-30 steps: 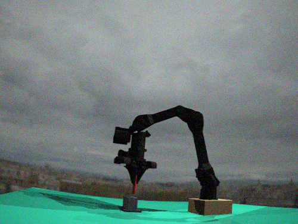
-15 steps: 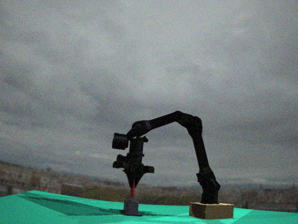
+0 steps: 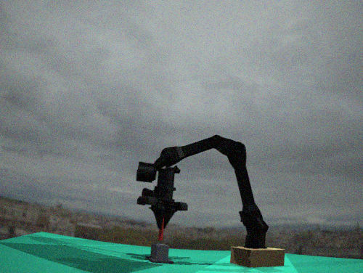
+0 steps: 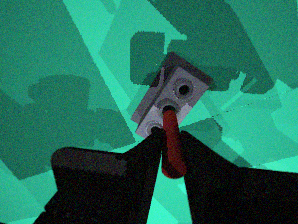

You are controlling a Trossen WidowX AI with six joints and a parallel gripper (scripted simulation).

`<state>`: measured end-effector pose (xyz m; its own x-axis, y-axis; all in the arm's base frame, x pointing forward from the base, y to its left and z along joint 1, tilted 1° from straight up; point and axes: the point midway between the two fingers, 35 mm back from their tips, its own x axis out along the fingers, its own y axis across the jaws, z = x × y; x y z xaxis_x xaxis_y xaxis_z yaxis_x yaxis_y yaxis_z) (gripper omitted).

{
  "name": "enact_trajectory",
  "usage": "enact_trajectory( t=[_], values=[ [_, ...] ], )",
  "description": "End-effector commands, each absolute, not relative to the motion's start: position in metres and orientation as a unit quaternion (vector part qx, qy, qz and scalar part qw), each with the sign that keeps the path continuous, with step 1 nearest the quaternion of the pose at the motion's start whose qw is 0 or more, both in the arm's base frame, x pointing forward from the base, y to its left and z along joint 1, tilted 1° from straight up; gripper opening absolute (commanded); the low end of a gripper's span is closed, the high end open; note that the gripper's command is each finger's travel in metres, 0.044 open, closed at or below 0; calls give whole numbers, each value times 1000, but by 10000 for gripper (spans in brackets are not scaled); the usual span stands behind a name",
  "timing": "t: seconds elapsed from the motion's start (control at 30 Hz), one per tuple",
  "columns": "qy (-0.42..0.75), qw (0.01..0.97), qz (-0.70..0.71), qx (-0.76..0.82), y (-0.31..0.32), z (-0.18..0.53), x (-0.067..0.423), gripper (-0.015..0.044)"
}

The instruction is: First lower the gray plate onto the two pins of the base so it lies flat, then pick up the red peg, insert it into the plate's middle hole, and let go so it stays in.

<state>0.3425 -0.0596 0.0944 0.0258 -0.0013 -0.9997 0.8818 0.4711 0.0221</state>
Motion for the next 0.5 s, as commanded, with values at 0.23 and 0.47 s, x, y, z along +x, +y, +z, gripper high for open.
enact_trajectory(
  t=[0.23, 0.47],
  values=[
    [598, 614, -359, 368, -60, 94, 343, 0],
    [599, 614, -358, 368, -59, 85, 342, 0]
  ],
)
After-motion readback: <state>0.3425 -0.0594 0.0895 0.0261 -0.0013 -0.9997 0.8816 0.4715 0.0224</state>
